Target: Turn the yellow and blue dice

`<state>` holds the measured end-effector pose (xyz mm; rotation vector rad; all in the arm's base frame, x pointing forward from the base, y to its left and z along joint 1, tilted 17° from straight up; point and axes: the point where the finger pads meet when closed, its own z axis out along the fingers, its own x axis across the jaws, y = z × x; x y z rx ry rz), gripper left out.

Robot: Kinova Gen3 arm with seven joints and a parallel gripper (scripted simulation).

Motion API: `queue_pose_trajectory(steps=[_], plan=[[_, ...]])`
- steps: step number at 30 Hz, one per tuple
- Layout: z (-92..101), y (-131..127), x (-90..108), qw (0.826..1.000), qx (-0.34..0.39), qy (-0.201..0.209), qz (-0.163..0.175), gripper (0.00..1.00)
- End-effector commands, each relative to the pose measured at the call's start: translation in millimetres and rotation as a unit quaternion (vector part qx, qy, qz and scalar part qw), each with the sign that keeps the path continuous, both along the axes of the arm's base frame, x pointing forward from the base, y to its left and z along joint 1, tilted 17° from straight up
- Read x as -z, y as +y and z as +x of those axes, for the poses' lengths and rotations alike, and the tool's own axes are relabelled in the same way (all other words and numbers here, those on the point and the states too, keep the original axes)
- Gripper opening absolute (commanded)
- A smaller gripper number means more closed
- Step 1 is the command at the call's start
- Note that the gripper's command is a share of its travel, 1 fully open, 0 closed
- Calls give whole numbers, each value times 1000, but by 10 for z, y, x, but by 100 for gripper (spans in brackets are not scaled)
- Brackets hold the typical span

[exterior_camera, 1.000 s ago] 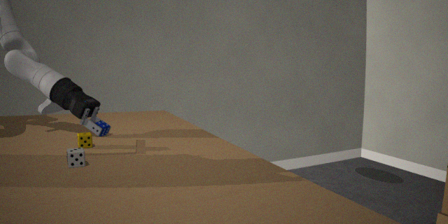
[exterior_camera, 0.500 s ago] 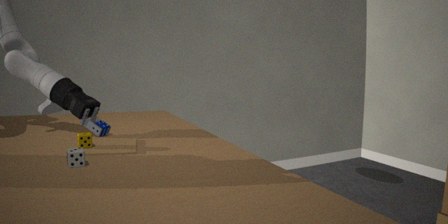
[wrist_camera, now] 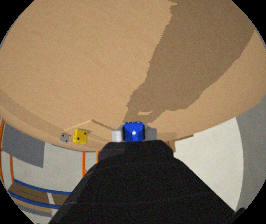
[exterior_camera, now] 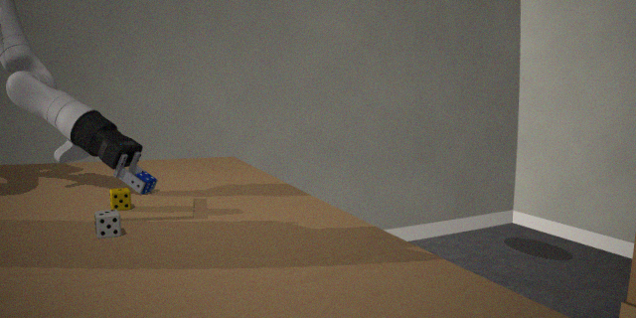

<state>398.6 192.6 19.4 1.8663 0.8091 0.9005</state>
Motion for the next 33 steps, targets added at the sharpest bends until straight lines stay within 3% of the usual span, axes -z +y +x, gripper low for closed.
queue_pose_trajectory(steps=[1, 8, 12, 14, 15, 17, 18, 22, 23, 33], plan=[[1, 1, -6, 1000, 0, 0, 0, 57], [1, 1, -6, 1000, 0, 0, 0, 57], [1, 1, -6, 1000, 0, 0, 0, 69], [1, 1, -6, 1000, 0, 0, 0, 69], [1, 1, -6, 1000, 0, 0, 0, 75], [1, 1, -6, 1000, 0, 0, 0, 75], [1, 1, -6, 1000, 0, 0, 0, 81], [1, 1, -6, 1000, 0, 0, 0, 81], [1, 1, -6, 1000, 0, 0, 0, 87], [1, 1, -6, 1000, 0, 0, 0, 87]])
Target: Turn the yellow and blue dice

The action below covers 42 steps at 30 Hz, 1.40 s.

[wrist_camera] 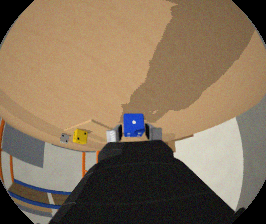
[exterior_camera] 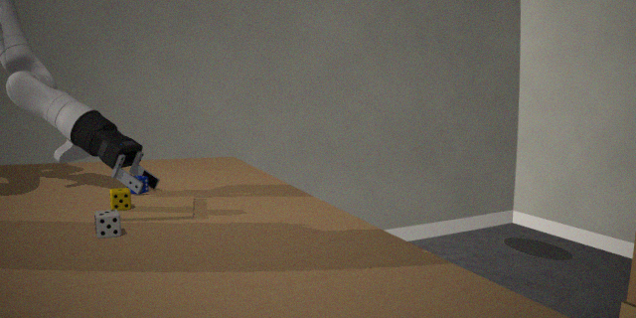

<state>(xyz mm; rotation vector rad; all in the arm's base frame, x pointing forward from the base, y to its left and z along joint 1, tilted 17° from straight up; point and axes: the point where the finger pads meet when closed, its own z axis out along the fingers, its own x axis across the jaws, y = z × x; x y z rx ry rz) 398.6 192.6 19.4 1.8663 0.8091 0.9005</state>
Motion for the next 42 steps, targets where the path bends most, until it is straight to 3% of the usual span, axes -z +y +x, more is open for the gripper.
queue_pose_trajectory(steps=[1, 34, 42], plan=[[1, 1, -6, 1000, 0, 0, 0, 87], [-1, 2, -7, 1000, 0, 0, 0, 87], [-85, 45, -41, 1000, 0, 0, 0, 87]])
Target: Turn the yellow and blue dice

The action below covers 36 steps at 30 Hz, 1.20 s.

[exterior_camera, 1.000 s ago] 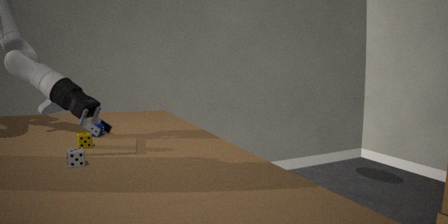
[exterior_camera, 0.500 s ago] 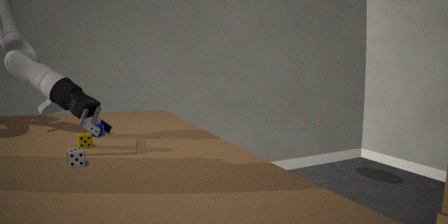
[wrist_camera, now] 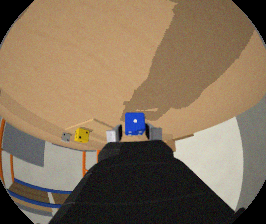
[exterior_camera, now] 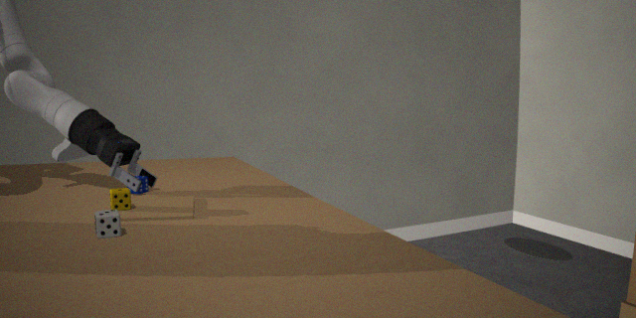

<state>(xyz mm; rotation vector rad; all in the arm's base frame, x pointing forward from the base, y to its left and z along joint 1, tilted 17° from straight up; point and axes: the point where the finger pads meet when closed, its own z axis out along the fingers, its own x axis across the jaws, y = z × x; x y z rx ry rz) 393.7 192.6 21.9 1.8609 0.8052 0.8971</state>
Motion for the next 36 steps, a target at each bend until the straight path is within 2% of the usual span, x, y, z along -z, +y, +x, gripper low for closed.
queue_pose_trajectory(steps=[1, 11, 23, 29, 31, 36], plan=[[-63, 58, -27, 1000, -2, 1, 3, 87], [-341, 201, -142, 1000, -2, 1, 3, 87], [-377, 209, -188, 1000, -2, 1, 3, 87], [-429, 178, -392, 1000, -2, 1, 3, 87], [-429, 178, -392, 1000, -2, 1, 3, 87], [-484, 144, -609, 1000, -2, 1, 3, 87]])
